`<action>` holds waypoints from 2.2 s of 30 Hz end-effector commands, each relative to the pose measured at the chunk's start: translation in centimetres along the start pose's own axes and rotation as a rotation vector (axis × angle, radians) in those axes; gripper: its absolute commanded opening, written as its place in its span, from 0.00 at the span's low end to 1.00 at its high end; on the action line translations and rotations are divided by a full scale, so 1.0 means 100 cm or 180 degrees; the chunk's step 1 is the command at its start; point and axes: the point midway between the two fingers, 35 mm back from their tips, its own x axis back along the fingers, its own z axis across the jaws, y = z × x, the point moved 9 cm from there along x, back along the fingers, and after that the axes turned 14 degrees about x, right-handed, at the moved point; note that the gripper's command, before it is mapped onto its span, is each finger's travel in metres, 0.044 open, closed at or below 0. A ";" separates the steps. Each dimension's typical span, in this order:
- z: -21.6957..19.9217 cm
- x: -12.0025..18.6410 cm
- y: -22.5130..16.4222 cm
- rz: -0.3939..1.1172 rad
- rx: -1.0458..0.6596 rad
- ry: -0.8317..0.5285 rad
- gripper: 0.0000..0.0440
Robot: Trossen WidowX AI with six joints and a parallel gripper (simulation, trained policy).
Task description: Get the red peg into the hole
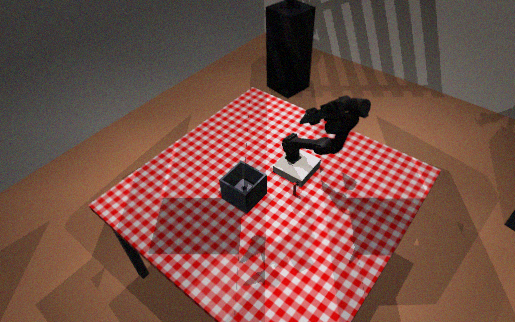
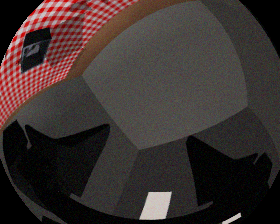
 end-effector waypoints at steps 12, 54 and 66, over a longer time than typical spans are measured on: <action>0.048 0.019 -0.055 -0.0006 -0.1192 -0.0145 1.00; 0.218 -0.006 -0.139 -0.0656 -0.5709 0.0353 1.00; 0.253 -0.033 -0.126 -0.0942 -0.6827 0.1065 1.00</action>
